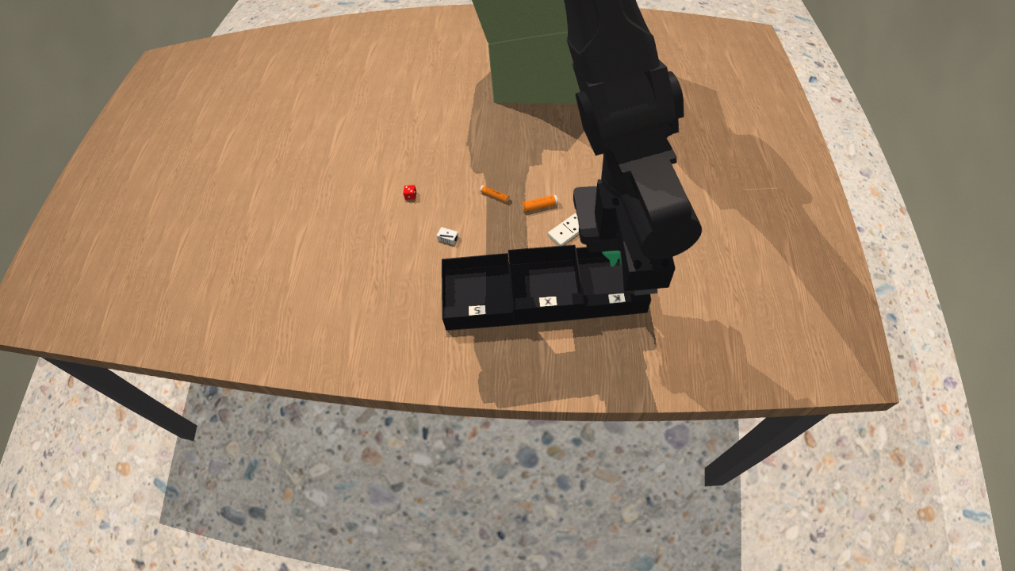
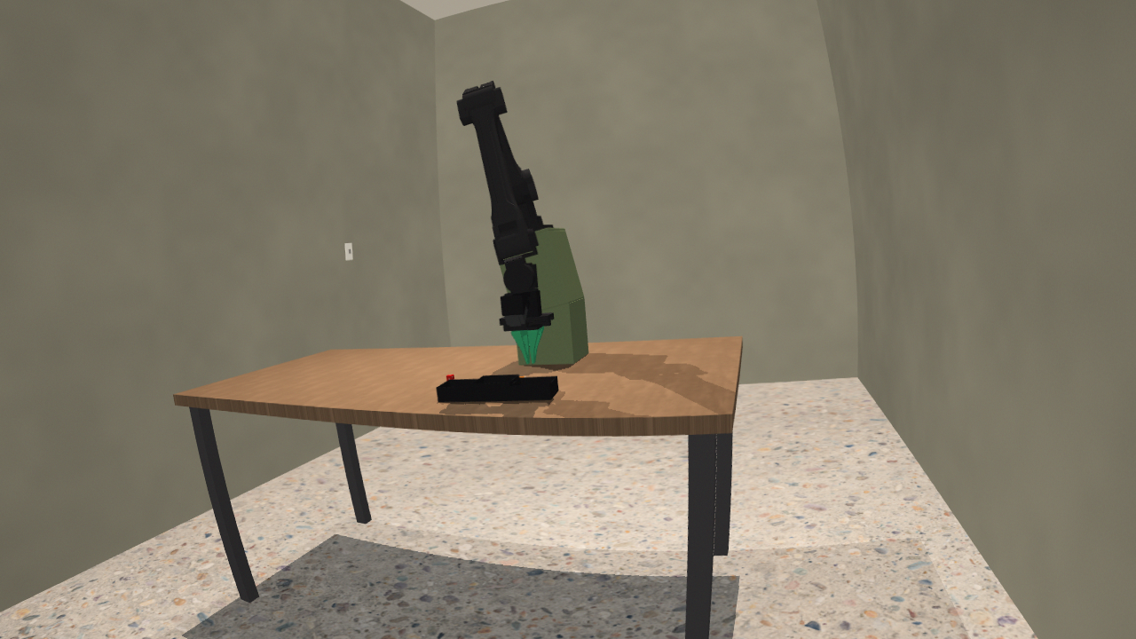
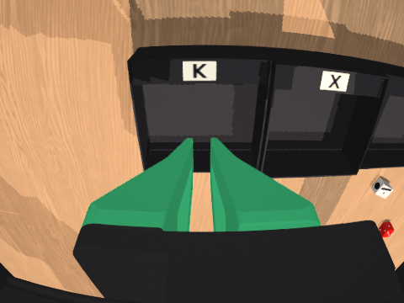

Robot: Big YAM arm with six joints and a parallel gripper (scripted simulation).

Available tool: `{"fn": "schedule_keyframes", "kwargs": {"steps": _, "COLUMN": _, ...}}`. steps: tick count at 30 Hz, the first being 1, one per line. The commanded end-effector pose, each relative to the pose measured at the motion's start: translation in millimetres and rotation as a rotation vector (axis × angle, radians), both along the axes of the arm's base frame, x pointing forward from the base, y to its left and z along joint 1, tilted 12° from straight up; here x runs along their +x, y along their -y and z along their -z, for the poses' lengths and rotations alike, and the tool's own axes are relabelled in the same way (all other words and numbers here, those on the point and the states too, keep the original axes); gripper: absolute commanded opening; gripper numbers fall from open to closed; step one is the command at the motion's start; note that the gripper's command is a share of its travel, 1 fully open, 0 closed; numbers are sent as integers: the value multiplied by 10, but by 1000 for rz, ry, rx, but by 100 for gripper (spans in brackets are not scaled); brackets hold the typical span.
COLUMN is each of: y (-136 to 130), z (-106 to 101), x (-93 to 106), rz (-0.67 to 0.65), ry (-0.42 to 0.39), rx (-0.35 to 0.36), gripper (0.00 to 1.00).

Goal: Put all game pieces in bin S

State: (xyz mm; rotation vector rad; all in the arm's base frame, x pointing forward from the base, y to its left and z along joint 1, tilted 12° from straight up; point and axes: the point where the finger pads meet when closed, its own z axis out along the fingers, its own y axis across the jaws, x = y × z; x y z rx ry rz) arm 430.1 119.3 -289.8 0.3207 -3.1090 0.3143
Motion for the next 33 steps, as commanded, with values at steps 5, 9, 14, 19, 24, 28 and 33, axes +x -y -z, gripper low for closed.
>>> {"fn": "schedule_keyframes", "kwargs": {"steps": 5, "y": -83, "z": 47, "x": -59, "rz": -9, "ry": 4, "rx": 1, "gripper": 9}}
{"fn": "schedule_keyframes", "kwargs": {"steps": 9, "y": -85, "z": 44, "x": -57, "rz": -9, "ry": 6, "rx": 2, "gripper": 9}}
{"fn": "schedule_keyframes", "kwargs": {"steps": 14, "y": -81, "z": 51, "x": -70, "rz": -9, "ry": 3, "rx": 1, "gripper": 9}}
{"fn": "schedule_keyframes", "kwargs": {"steps": 19, "y": -81, "z": 52, "x": -73, "rz": -9, "ry": 3, "rx": 1, "gripper": 9}}
{"fn": "schedule_keyframes", "kwargs": {"steps": 24, "y": -81, "z": 53, "x": -76, "rz": -9, "ry": 4, "rx": 1, "gripper": 9}}
{"fn": "schedule_keyframes", "kwargs": {"steps": 28, "y": -157, "z": -287, "x": 25, "rz": -8, "ry": 22, "rx": 9, "gripper": 9}}
{"fn": "schedule_keyframes", "kwargs": {"steps": 33, "y": -206, "z": -531, "x": 13, "rz": -8, "ry": 22, "rx": 10, "gripper": 9}}
